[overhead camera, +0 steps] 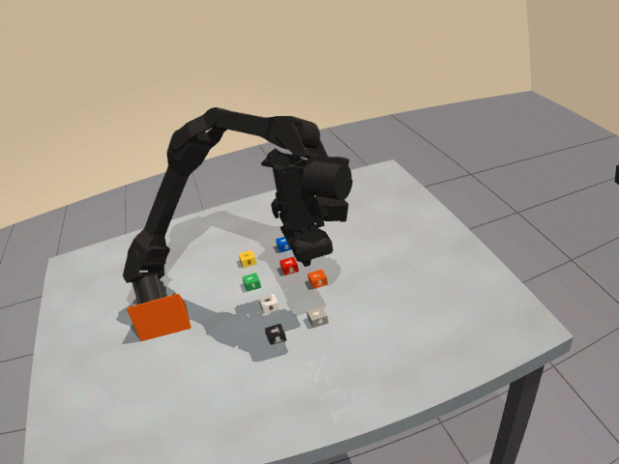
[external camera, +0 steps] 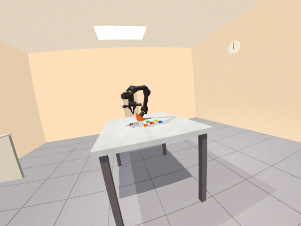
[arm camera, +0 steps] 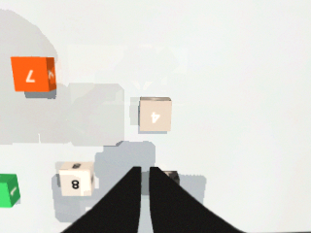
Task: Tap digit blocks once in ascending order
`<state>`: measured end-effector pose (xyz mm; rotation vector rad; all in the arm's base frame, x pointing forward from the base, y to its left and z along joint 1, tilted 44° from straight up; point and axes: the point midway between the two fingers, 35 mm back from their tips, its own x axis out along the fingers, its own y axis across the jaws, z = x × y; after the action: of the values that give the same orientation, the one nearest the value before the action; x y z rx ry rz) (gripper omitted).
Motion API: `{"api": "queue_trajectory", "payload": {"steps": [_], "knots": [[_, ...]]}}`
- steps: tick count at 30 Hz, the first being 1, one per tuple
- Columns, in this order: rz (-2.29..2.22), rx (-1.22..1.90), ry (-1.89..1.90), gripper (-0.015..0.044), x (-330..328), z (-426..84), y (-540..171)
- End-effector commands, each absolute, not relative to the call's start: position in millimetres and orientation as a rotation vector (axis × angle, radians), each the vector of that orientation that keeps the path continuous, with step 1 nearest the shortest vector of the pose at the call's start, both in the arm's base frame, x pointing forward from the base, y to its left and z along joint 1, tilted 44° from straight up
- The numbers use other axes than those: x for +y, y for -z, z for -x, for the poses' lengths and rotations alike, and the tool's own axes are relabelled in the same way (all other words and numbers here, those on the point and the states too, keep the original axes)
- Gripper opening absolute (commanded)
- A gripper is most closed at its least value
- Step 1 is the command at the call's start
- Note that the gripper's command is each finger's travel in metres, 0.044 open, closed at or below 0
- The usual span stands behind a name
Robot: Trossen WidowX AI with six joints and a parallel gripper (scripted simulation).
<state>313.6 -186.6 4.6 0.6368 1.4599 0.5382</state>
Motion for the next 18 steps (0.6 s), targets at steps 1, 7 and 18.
{"api": "queue_trajectory", "payload": {"steps": [1, 7, 18], "knots": [[-0.621, 1.459, -0.550, 0.0020, -198.9, -311.3, 12.3], [-0.621, 1.458, -0.549, 0.0020, -193.3, -312.7, 19.1], [-0.622, 1.457, -0.552, 0.0020, -143.3, -315.3, 71.0]]}}
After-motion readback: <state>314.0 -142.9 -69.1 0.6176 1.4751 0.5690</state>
